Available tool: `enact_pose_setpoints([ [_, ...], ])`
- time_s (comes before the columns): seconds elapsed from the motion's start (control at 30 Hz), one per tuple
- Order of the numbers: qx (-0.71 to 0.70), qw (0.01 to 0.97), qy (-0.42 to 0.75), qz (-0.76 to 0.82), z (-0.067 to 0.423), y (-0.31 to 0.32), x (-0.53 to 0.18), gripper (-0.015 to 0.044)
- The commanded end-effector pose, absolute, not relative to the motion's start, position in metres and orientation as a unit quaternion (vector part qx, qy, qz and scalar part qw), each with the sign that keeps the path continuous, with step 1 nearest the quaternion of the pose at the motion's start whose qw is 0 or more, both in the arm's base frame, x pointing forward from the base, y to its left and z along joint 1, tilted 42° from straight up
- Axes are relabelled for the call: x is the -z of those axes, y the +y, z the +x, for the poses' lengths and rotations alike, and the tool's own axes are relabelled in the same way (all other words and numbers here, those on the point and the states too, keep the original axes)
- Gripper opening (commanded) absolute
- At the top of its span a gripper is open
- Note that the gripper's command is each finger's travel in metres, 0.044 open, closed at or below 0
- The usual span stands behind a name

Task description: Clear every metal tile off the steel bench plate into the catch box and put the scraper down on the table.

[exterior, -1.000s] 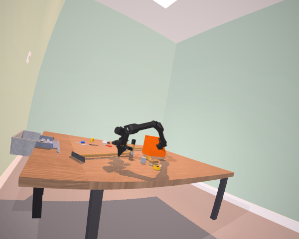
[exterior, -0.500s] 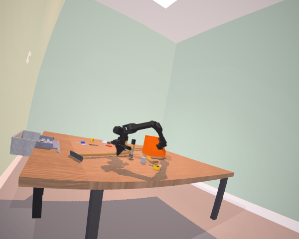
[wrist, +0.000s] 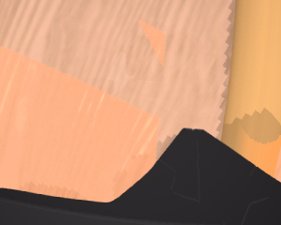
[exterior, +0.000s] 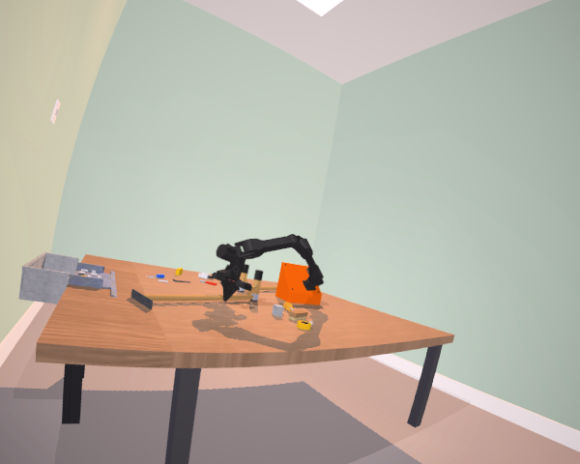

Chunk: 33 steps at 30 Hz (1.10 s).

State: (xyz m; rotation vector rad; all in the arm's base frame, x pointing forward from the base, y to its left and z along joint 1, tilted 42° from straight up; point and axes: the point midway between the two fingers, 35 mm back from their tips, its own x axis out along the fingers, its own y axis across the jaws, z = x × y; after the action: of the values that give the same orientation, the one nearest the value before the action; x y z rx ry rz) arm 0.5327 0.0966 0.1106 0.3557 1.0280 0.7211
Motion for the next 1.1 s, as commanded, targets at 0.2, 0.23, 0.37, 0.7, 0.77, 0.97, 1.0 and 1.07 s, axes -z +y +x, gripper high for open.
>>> enact_pose_setpoints([
  [0.2,-0.334,0.796,0.478,0.164,0.539,0.087,-0.103,0.0000],
  [0.23,-0.334,0.796,0.478,0.164,0.539,0.086,-0.102,0.0000],
  [0.37,-0.334,0.796,0.478,0.164,0.541,0.083,-0.100,0.0000],
  [0.7,-0.333,0.796,0.478,0.164,0.545,0.076,-0.094,0.0000],
  [0.77,-0.333,0.796,0.478,0.164,0.545,0.075,-0.093,0.0000],
  [0.97,-0.333,0.796,0.478,0.164,0.547,0.071,-0.089,0.0000],
  [1.0,-0.333,0.796,0.478,0.164,0.548,0.070,-0.089,0.0000],
  [1.07,-0.333,0.796,0.478,0.164,0.549,0.068,-0.088,0.0000],
])
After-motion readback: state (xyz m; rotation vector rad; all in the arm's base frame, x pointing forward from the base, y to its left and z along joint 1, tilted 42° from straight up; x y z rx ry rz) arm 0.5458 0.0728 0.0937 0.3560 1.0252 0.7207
